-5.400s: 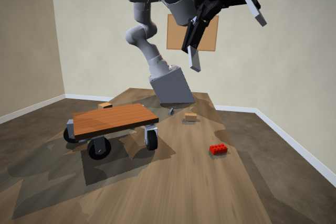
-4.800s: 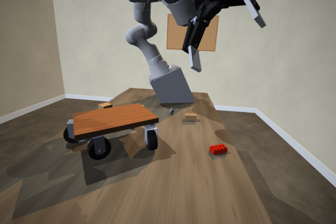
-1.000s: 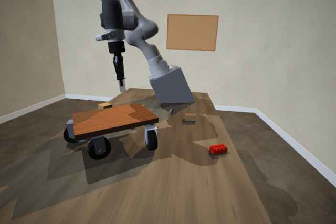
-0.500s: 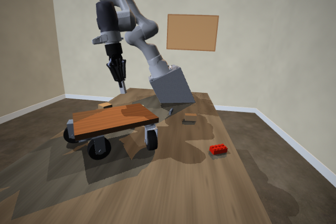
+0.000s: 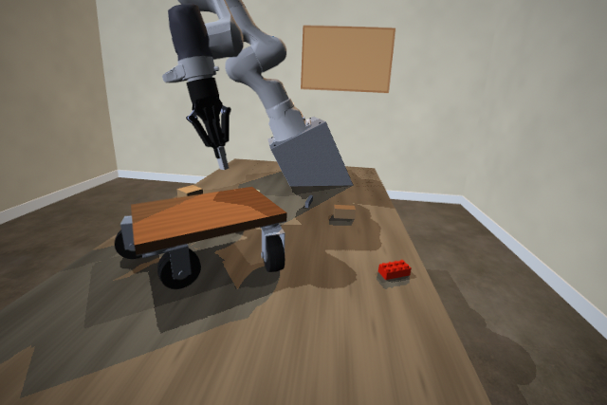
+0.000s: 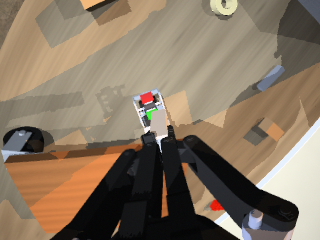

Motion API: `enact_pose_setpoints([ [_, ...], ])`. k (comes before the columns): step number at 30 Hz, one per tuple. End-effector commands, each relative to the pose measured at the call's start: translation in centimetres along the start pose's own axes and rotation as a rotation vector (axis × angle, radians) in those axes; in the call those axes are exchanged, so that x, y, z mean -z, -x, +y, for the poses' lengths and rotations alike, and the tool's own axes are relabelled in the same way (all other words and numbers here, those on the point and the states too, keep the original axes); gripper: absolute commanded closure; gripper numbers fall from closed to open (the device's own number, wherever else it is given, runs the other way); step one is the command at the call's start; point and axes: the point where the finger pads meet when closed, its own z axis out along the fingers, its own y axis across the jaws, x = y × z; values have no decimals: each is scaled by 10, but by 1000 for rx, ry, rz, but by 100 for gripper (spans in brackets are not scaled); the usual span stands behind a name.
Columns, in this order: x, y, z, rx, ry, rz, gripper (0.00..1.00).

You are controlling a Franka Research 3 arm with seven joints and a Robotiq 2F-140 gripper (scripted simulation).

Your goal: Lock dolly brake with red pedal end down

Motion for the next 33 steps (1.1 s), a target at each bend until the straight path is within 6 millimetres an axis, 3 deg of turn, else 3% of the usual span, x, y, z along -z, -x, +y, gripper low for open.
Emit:
enact_pose_setpoints([
  [1, 1, 4, 0, -276, -43, -5, 100],
  [33, -6, 3, -1, -1047, -107, -40, 100],
])
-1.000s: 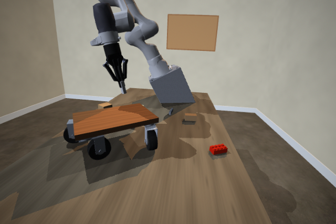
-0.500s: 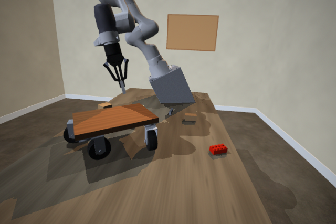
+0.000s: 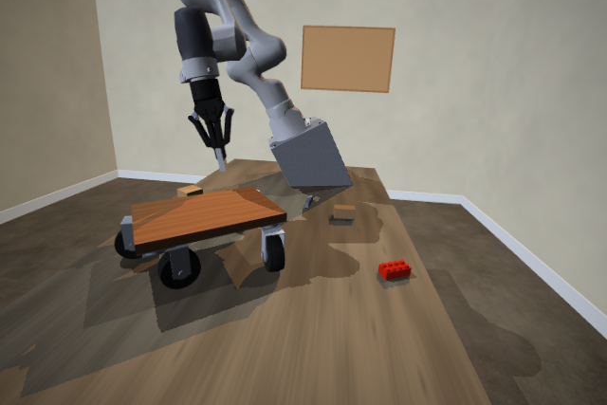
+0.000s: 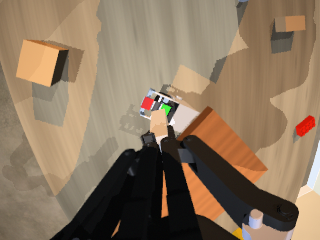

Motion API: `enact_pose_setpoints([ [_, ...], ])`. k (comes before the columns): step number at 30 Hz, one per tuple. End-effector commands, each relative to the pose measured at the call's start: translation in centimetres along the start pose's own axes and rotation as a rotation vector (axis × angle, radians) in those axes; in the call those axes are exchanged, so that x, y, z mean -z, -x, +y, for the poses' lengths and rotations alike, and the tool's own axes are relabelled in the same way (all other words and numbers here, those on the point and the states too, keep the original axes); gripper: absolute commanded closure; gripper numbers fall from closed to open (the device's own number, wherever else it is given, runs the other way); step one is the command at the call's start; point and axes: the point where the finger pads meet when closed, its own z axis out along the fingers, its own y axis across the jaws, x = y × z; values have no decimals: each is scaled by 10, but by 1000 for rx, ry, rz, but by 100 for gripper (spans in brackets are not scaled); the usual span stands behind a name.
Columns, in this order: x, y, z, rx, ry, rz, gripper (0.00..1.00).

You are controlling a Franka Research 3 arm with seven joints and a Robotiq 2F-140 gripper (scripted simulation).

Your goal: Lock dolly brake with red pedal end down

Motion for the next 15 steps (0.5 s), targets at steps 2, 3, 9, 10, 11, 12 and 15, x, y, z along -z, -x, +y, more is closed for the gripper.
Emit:
enact_pose_setpoints([
  [2, -6, 0, 0, -289, -79, -19, 100],
  [3, -7, 0, -1, -310, -83, -19, 100],
  [9, -14, 0, -2, -390, -101, -17, 100],
  [10, -16, 0, -2, -445, -114, -17, 100],
  [11, -18, 0, -3, -465, -119, -18, 100],
  [12, -20, 0, -3, -484, -125, -20, 100],
  [15, -27, 0, -4, -539, -141, -23, 100],
])
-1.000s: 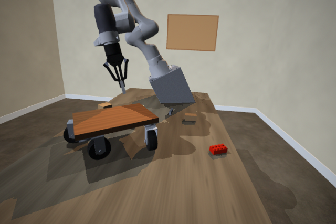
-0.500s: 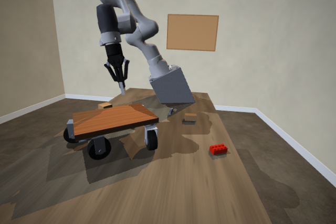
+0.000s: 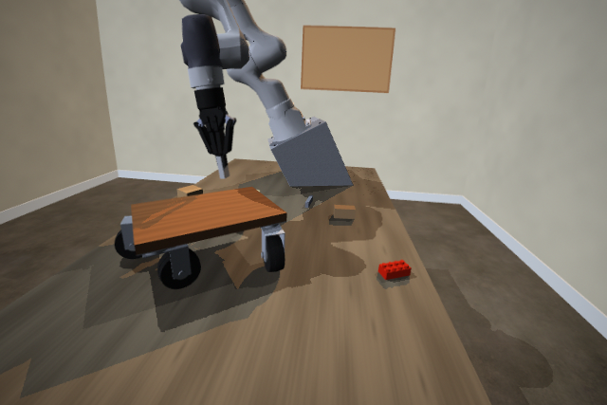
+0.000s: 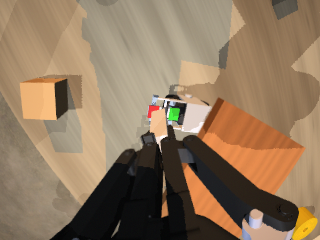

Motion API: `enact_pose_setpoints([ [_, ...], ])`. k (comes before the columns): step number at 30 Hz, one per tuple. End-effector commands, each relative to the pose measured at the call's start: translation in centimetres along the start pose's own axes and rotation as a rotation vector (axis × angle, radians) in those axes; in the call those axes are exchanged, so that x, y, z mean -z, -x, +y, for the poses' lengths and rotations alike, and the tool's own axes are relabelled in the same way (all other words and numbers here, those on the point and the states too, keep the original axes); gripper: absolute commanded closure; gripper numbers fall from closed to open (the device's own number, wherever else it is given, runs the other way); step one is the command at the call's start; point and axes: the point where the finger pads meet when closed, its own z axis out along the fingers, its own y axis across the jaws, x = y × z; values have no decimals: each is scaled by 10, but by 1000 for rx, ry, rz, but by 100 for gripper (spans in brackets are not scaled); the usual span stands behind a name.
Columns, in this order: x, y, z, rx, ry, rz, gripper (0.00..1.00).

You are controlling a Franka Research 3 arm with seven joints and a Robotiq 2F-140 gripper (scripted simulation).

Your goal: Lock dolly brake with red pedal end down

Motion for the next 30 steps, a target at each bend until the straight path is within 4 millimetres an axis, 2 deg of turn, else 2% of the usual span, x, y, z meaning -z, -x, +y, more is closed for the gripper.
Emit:
enact_pose_setpoints([
  [1, -7, 2, -1, -264, -79, -46, 100],
  [12, -26, 3, -4, -416, -124, -72, 100],
  [21, -40, 4, -5, -416, -124, -72, 100],
  [30, -45, 4, -6, -416, -124, -72, 100],
])
